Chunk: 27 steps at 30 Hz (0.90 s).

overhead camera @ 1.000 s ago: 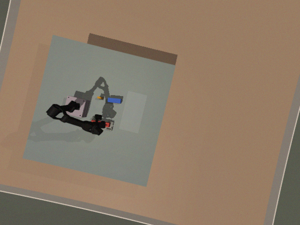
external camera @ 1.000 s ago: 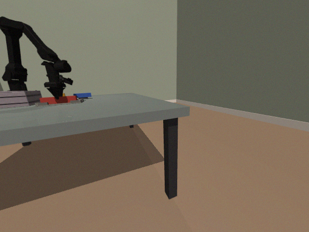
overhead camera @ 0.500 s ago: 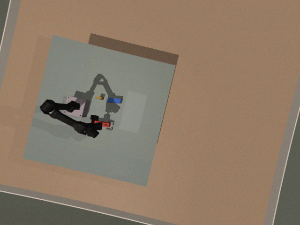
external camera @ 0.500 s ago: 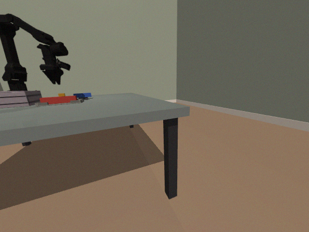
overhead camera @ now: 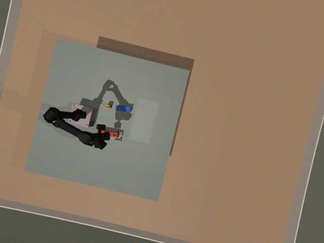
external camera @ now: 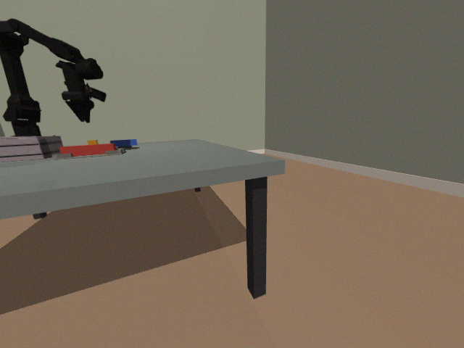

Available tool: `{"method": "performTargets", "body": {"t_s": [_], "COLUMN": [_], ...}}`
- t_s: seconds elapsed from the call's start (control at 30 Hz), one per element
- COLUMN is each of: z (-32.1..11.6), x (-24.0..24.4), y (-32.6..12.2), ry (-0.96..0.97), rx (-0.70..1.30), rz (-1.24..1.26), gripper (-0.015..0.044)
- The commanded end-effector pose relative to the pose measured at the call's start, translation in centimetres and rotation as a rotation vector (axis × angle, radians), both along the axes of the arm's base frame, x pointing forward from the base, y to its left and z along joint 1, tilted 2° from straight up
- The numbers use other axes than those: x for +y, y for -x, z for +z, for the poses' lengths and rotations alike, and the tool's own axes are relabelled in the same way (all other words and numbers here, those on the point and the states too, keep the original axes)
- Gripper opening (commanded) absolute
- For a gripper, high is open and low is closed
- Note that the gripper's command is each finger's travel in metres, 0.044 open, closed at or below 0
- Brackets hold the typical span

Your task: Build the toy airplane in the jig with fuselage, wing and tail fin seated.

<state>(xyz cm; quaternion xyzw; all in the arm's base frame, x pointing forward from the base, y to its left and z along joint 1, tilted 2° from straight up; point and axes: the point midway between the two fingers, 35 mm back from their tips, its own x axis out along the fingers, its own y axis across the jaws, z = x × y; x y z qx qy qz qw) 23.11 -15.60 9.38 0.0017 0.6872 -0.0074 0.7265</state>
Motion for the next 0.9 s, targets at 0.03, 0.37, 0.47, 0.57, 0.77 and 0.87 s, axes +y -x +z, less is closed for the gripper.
{"method": "performTargets", "body": {"t_s": [0.03, 0.37, 0.47, 0.57, 0.77, 0.87], "z": [-0.1, -0.7, -1.1, -1.4, -1.5, -3.8], "x": [2.5, 15.8, 20.8, 24.9, 25.2, 25.2], "y": [-2.9, -10.3, -11.2, -11.3, -11.3, -11.5], "ry": [-0.007, -0.023, -0.024, -0.024, -0.024, -0.024], "rx": [-0.011, -0.014, -0.009, -0.006, -0.006, -0.006], "rz": [0.024, 0.024, 0.014, 0.007, 0.006, 0.006], "gripper": [0.044, 0.044, 0.044, 0.044, 0.044, 0.044]}}
